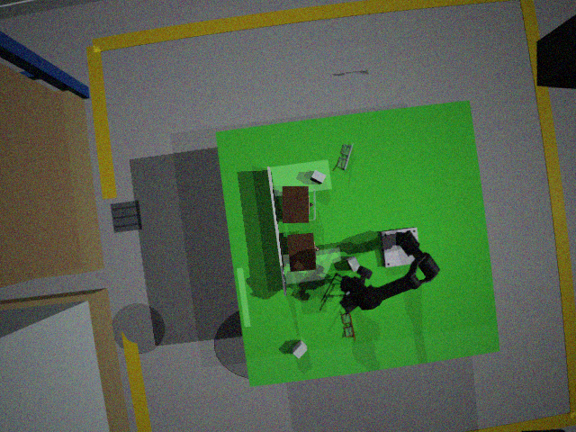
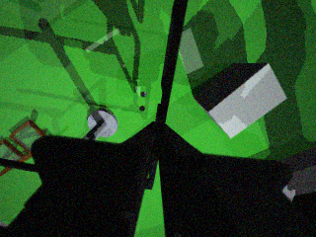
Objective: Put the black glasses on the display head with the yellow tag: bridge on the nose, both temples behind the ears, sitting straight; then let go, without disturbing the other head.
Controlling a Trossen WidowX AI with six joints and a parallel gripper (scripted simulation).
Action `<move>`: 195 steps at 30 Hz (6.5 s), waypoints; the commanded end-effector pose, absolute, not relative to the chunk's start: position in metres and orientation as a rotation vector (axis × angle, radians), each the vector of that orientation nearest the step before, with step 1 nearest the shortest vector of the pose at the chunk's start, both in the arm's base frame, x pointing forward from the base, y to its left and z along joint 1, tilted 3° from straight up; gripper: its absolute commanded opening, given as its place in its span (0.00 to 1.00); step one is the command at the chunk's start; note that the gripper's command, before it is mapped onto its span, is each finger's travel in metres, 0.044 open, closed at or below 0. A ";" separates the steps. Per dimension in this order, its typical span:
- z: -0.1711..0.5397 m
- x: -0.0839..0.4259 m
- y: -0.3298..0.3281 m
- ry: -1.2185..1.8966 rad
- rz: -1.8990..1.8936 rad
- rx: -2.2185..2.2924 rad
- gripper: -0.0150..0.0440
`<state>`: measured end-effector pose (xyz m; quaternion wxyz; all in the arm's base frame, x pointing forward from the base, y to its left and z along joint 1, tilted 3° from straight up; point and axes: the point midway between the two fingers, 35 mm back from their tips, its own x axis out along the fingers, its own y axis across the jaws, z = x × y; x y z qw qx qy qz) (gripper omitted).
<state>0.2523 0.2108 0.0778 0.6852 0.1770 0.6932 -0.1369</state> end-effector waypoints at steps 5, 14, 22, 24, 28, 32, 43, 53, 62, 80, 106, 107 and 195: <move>0.077 0.255 0.209 1.559 -0.304 0.396 0.25; 0.077 0.255 0.209 1.559 -0.304 0.396 0.25; 0.077 0.253 0.210 1.559 -0.304 0.396 0.25; 0.077 0.251 0.211 1.559 -0.304 0.396 0.25; 0.077 0.248 0.212 1.559 -0.304 0.396 0.25; 0.082 0.247 0.213 1.559 -0.304 0.396 0.25; 0.136 0.244 0.211 1.560 -0.304 0.396 0.25; 0.137 0.250 0.198 1.565 -0.248 0.339 0.25; 0.135 0.264 0.162 1.572 -0.099 0.185 0.25; 0.131 0.277 0.090 1.560 0.199 -0.123 0.25; 0.124 0.271 0.019 1.507 0.505 -0.436 0.25; 0.123 0.271 0.019 1.507 0.505 -0.436 0.25; 0.048 0.274 0.023 1.507 0.505 -0.436 0.25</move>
